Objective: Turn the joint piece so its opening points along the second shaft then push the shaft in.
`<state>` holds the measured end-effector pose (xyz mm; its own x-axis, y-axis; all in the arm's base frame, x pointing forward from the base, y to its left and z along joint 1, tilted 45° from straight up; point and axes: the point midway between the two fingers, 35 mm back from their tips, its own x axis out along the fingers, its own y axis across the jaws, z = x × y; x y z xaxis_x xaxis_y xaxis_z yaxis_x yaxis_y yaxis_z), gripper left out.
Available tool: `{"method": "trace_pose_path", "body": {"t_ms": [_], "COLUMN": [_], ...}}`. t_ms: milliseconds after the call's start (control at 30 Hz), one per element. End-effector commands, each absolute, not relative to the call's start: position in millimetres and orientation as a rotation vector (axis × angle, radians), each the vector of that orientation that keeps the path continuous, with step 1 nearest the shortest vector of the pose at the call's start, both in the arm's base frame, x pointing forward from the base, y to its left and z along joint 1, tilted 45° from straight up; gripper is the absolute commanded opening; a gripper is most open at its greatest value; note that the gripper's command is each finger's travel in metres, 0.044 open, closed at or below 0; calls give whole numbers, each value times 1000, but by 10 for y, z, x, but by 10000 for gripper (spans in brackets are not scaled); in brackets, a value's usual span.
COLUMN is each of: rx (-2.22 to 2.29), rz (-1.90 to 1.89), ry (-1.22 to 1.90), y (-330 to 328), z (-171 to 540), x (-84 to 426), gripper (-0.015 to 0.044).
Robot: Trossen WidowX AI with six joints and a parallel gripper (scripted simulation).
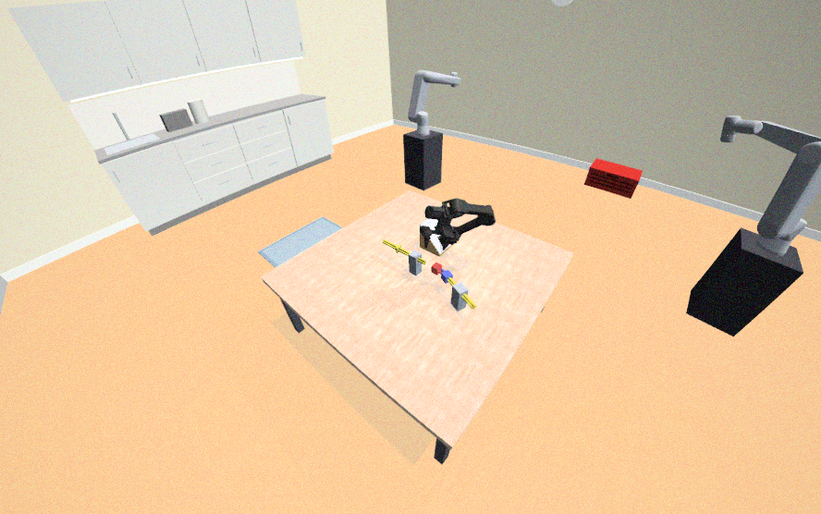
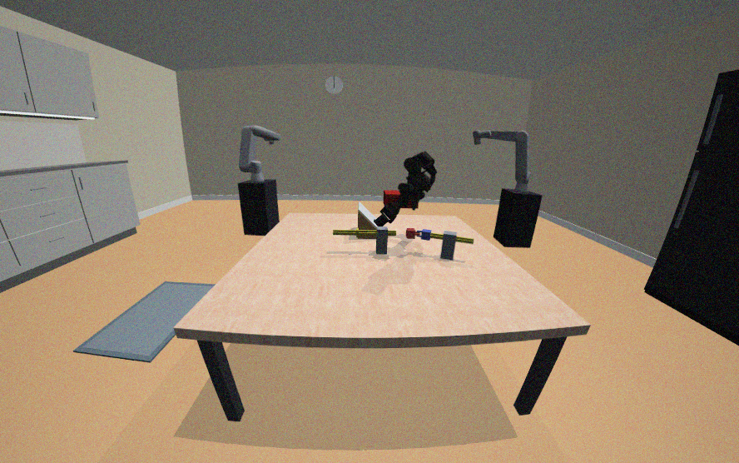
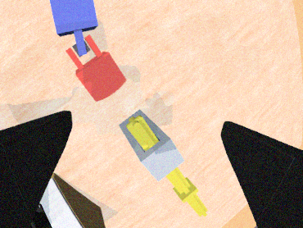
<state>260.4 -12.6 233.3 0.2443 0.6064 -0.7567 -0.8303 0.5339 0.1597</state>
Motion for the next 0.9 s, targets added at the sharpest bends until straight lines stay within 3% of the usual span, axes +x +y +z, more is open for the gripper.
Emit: {"method": "trace_pose_path", "body": {"t_ms": [0, 867], "rx": [-219, 551], "rz": [972, 572], "ry": [925, 1364], "y": [-138, -151], "z": [2297, 1921], "x": [2627, 2693], "gripper": [440, 440]}}
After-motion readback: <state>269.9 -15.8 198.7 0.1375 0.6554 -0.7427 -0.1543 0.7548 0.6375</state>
